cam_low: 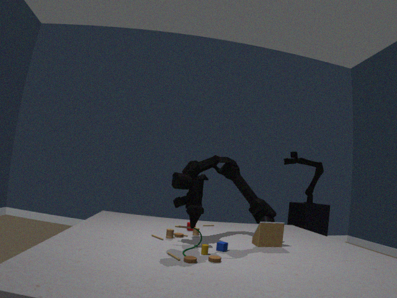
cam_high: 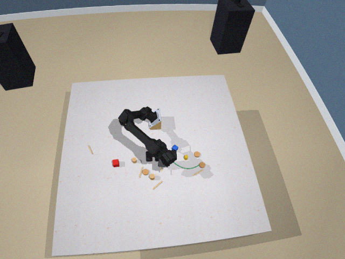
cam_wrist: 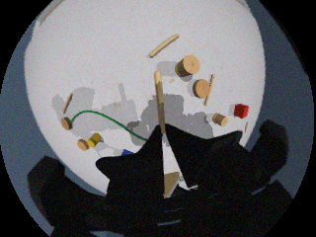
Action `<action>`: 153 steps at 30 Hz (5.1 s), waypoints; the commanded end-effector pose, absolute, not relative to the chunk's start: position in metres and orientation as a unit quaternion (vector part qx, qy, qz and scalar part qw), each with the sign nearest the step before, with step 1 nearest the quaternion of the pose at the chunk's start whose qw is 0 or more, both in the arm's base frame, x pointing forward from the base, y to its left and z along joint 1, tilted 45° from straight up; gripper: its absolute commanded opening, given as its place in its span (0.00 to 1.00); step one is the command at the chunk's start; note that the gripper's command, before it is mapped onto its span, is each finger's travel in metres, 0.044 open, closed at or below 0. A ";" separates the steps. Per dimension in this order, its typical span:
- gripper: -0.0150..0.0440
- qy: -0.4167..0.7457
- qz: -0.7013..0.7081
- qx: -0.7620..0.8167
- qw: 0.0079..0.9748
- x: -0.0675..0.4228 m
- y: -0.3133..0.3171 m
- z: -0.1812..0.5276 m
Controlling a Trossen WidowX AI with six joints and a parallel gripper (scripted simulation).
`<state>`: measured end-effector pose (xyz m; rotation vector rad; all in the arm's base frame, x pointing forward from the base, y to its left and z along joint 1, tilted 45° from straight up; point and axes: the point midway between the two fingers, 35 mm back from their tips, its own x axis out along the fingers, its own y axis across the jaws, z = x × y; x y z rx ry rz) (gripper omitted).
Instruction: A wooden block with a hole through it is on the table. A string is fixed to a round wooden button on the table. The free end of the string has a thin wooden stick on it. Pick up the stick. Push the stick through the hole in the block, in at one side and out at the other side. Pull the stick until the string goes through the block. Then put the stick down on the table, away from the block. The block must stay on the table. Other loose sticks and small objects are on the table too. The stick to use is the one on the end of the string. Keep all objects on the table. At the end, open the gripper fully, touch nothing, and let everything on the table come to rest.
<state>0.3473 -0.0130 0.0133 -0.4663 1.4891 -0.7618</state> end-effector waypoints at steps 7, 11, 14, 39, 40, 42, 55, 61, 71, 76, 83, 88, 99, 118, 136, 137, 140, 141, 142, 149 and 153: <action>0.25 0.706 -0.210 -0.319 0.597 0.351 -0.008 0.007; 0.25 0.719 -0.158 -0.361 0.573 0.353 -0.006 0.005; 0.25 0.726 -0.120 -0.391 0.553 0.354 -0.005 0.004; 0.25 0.705 0.206 -0.594 0.328 0.363 0.007 -0.009; 0.25 0.702 0.219 -0.599 0.317 0.363 0.007 -0.010; 0.25 0.693 0.244 -0.610 0.295 0.364 0.008 -0.011; 0.25 0.618 0.397 -0.663 0.146 0.368 0.014 -0.018; 0.25 0.572 0.461 -0.675 0.073 0.370 0.017 -0.021; 0.25 0.542 0.496 -0.678 0.031 0.371 0.019 -0.023; 0.25 0.541 0.496 -0.678 0.031 0.374 0.017 -0.021; 0.25 0.541 0.496 -0.678 0.031 0.381 0.012 -0.017; 0.25 0.541 0.495 -0.679 0.031 0.385 0.008 -0.014; 0.25 0.542 0.494 -0.679 0.032 0.395 0.000 -0.006; 0.25 0.542 0.494 -0.679 0.031 0.410 -0.015 0.006; 0.25 0.543 0.491 -0.681 0.028 0.418 -0.026 0.015; 0.25 0.543 0.491 -0.681 0.028 0.417 -0.027 0.014; 0.25 0.543 0.491 -0.681 0.028 0.415 -0.029 0.013; 0.25 0.543 0.491 -0.681 0.028 0.414 -0.029 0.013; 0.25 0.543 0.491 -0.681 0.028 0.413 -0.030 0.012; 0.25 0.543 0.492 -0.680 0.028 0.407 -0.035 0.009; 0.25 0.543 0.492 -0.680 0.028 0.403 -0.037 0.008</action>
